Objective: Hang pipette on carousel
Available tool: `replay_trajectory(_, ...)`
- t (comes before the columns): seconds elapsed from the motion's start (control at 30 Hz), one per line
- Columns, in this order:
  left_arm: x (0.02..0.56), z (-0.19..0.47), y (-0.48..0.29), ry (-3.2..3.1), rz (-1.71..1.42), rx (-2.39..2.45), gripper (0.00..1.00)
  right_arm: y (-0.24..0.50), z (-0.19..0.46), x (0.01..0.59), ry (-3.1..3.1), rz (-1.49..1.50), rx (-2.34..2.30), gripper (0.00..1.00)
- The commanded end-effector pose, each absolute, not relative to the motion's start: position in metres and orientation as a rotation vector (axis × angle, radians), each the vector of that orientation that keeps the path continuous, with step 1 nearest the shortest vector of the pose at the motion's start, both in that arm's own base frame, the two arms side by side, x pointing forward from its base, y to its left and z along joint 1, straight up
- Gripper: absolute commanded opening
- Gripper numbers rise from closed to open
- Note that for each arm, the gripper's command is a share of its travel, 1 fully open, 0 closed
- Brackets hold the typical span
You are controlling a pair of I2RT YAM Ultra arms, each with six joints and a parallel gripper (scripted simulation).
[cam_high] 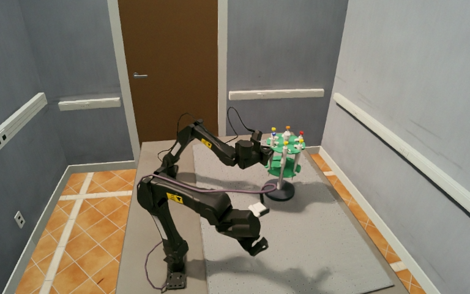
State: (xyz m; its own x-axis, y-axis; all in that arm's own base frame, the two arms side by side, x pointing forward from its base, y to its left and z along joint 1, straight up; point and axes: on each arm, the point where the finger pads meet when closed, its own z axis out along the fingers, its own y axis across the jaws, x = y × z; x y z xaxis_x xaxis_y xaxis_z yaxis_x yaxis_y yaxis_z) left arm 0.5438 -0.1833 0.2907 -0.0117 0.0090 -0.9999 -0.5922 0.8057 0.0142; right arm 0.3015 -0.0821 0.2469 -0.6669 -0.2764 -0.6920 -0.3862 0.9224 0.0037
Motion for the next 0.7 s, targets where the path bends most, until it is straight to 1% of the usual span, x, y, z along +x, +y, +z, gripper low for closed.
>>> replay_trajectory(0.0, 0.539, 0.319, -0.171, 1.479, 0.489, -0.555, 0.12, -0.085, 0.253, 0.305, 2.310, 0.185, -0.471, 1.00)
replay_trajectory(0.23, 0.540, 0.307, -0.174, 1.482, 0.491, -0.551, 0.12, -0.085, 0.253, 0.305, 2.310, 0.185, -0.471, 1.00)
replay_trajectory(0.33, 0.540, 0.291, -0.175, 1.502, 0.515, -0.528, 0.12, -0.085, 0.253, 0.305, 2.310, 0.185, -0.471, 1.00)
replay_trajectory(0.67, 0.542, 0.279, -0.179, 1.508, 0.519, -0.519, 0.12, -0.085, 0.253, 0.305, 2.310, 0.185, -0.471, 1.00)
